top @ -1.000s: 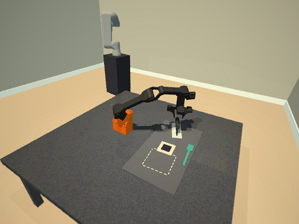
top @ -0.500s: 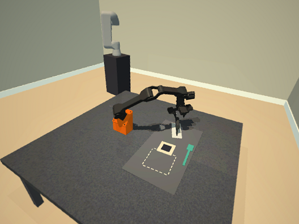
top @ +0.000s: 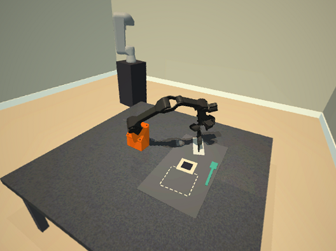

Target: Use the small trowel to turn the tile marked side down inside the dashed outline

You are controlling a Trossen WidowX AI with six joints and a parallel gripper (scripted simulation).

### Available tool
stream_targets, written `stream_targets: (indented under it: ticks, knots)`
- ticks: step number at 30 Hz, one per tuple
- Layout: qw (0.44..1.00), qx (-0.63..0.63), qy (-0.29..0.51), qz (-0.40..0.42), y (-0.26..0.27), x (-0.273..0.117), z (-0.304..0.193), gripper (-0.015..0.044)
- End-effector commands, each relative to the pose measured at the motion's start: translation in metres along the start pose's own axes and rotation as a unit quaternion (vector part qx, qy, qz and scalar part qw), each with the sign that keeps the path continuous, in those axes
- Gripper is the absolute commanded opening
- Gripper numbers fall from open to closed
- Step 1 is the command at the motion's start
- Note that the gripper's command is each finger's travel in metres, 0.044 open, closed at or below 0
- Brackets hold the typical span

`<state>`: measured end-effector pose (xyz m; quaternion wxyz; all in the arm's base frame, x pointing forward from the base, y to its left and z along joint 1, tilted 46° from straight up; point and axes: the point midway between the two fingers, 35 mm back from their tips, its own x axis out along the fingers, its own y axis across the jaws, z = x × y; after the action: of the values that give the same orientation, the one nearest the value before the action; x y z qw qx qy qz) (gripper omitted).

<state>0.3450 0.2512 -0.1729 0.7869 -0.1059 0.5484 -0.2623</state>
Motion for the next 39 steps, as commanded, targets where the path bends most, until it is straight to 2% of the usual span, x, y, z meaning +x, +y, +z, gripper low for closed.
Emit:
stream_targets:
  ticks: [1, 20, 39]
  knots:
    - [0.999, -0.033, -0.002, 0.011, 0.0018, 0.0015, -0.0013, 0.03]
    - [0.973, -0.218, -0.042, 0.062, 0.0085, 0.0061, -0.0009, 0.03]
    - [0.92, -0.372, -0.096, 0.08, 0.0073, 0.0086, 0.0002, 0.03]
